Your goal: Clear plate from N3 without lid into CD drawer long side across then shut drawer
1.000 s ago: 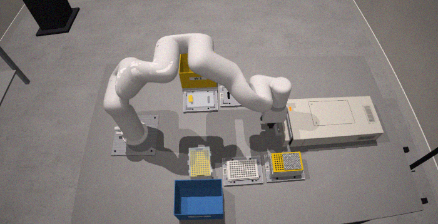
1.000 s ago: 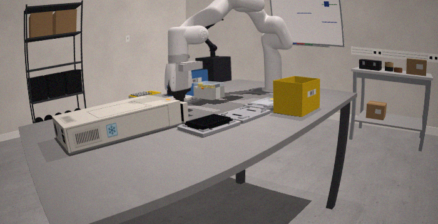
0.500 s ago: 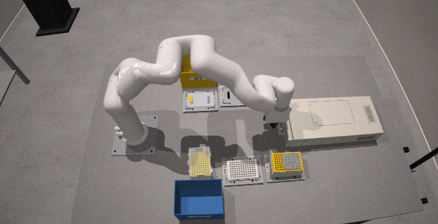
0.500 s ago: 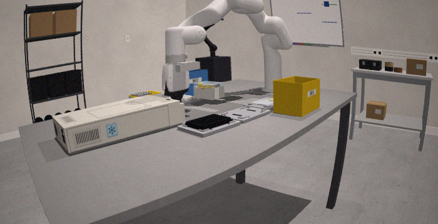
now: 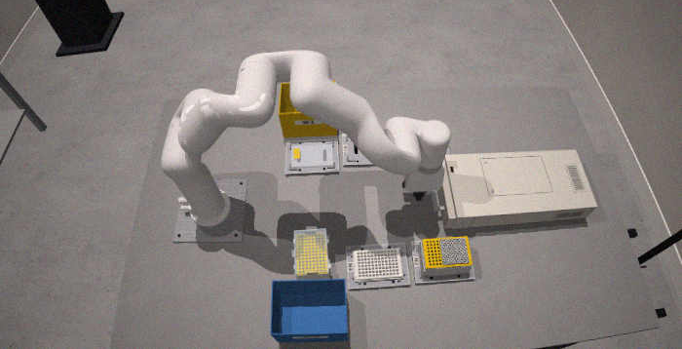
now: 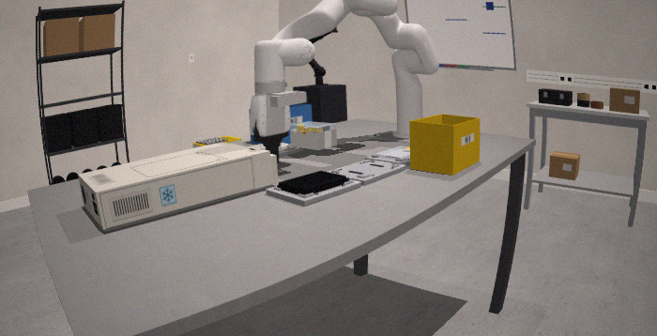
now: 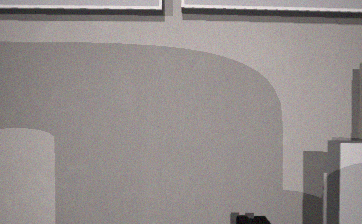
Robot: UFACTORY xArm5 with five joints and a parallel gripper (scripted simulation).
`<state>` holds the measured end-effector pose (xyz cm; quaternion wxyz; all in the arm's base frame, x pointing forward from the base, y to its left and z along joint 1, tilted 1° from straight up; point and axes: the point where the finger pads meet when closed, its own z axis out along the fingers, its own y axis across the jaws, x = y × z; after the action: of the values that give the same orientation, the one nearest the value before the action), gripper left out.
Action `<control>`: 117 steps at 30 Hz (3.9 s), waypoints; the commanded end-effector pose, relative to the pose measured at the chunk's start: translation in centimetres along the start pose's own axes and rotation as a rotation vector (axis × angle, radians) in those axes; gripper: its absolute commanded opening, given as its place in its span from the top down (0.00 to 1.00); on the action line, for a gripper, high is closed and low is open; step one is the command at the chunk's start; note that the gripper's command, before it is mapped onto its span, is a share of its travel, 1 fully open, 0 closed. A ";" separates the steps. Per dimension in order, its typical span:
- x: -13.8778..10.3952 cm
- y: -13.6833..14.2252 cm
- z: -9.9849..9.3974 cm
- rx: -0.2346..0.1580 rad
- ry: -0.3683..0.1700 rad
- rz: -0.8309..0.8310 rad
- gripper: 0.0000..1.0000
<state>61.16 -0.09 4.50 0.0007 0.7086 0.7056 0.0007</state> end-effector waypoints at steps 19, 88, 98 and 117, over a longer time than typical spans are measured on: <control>0.0 -3.1 -0.2 -0.007 0.017 0.000 1.00; -0.1 -3.1 -8.6 -0.007 0.017 0.000 1.00; -0.2 -3.1 -10.1 -0.007 0.017 0.000 1.00; -0.2 -3.6 -11.5 -0.007 0.017 0.033 0.00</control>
<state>57.86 -0.25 15.46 0.0012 0.7088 0.7054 0.0012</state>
